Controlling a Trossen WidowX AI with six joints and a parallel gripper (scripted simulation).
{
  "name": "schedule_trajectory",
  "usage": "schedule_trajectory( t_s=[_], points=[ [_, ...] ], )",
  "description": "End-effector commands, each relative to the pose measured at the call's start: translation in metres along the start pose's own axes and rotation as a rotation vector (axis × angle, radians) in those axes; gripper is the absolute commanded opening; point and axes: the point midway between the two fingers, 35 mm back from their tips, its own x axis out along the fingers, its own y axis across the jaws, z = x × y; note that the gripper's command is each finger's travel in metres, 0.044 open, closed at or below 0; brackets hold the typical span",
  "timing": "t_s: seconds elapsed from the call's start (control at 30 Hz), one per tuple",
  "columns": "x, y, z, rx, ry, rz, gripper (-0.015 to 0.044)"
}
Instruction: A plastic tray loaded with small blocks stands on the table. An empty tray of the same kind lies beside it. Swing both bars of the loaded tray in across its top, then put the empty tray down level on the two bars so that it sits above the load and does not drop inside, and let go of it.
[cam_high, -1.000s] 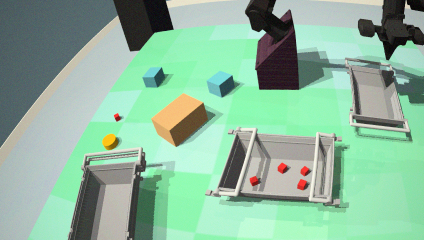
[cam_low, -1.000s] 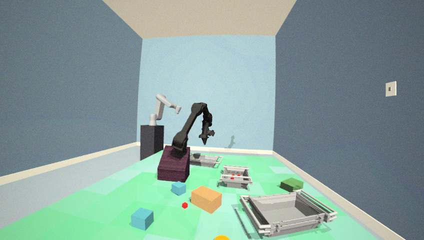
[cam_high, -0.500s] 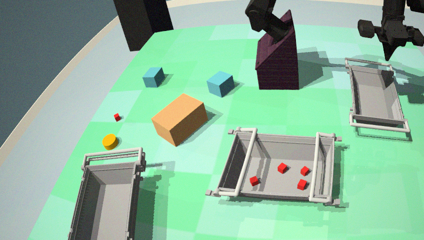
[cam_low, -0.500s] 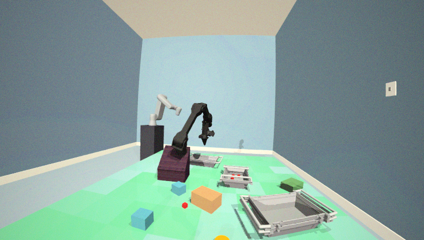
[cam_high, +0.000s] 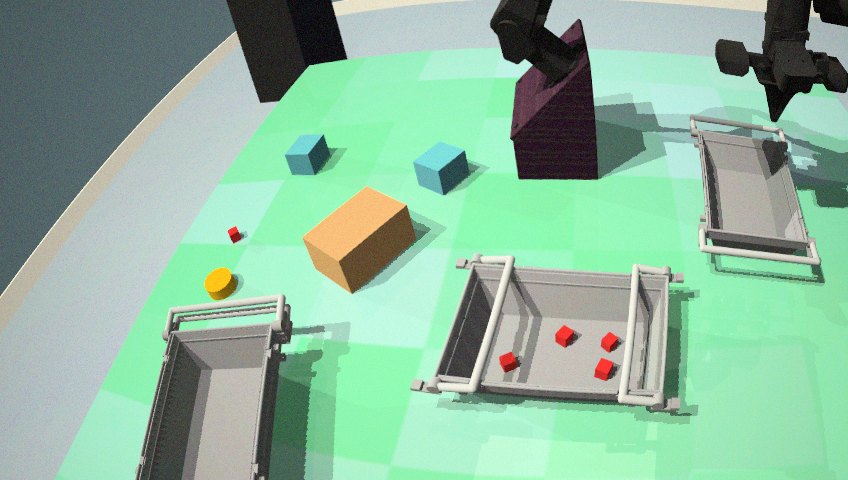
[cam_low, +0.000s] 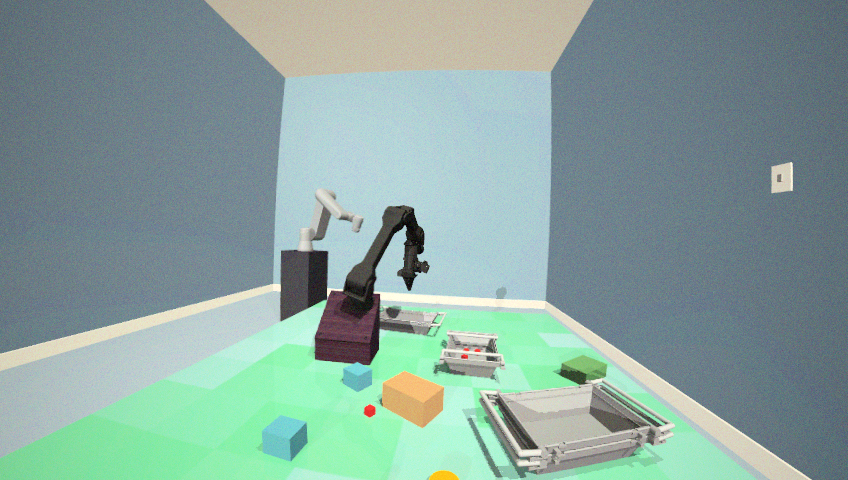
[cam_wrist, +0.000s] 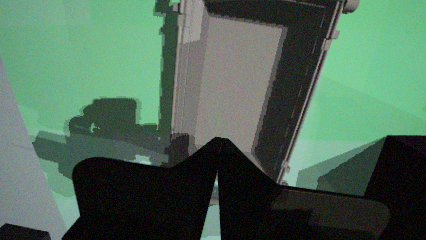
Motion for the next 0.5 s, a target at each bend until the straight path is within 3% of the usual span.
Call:
schedule_trajectory(
  t_s=[0.0, 0.33, 0.47],
  points=[
    [0.0020, -0.0006, -0.0004, -0.003, 0.000, -0.005, 0.0000],
    [0.0020, -0.0006, -0.0004, -0.003, 0.000, -0.005, 0.0000],
    [0.0020, -0.0006, -0.0004, -0.003, 0.000, -0.005, 0.0105]
  ],
)
